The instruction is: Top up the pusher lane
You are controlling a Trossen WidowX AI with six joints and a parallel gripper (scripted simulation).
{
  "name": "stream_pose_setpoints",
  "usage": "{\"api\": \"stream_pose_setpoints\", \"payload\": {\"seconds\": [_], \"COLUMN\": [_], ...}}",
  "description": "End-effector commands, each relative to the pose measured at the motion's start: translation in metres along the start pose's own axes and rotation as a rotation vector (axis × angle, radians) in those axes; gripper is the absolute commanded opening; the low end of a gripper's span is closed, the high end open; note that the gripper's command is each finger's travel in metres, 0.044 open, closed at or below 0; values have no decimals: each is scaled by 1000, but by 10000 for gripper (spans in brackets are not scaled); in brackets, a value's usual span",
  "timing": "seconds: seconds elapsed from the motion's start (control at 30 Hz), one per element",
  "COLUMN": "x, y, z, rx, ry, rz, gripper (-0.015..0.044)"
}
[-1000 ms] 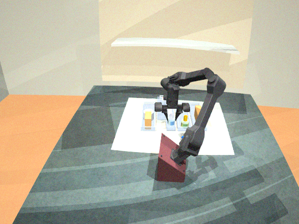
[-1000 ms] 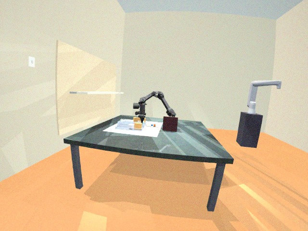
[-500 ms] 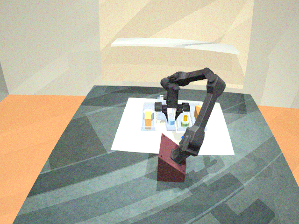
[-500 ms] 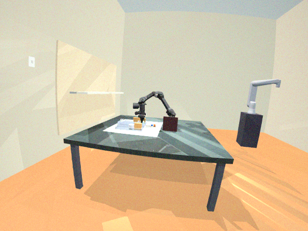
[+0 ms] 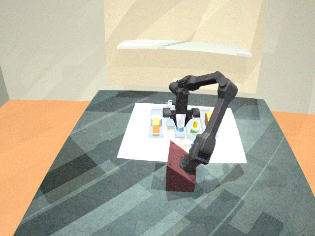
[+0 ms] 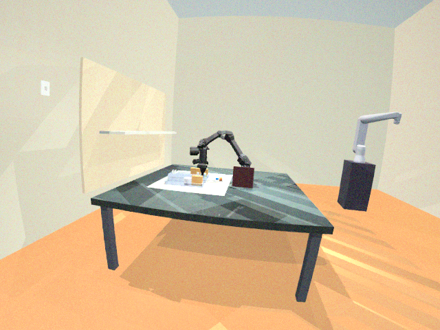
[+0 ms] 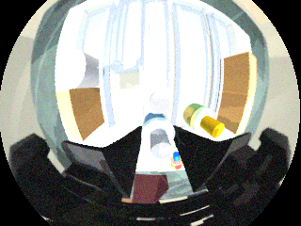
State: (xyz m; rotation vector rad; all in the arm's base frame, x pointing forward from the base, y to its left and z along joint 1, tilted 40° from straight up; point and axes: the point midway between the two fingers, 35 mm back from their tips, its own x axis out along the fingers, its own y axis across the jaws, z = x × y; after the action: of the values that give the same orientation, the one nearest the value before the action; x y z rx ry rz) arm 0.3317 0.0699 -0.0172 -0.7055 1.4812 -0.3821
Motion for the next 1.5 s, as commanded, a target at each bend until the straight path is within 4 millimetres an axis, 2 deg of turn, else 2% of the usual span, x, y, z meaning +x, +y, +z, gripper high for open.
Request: {"api": "stream_pose_setpoints", "payload": {"seconds": [0.0, 1.47], "x": [-3, 0], "y": [0, 0], "z": [6, 10], "rx": [6, 7], "ry": [-19, -19], "rz": [0, 0], "gripper": [0, 0]}}
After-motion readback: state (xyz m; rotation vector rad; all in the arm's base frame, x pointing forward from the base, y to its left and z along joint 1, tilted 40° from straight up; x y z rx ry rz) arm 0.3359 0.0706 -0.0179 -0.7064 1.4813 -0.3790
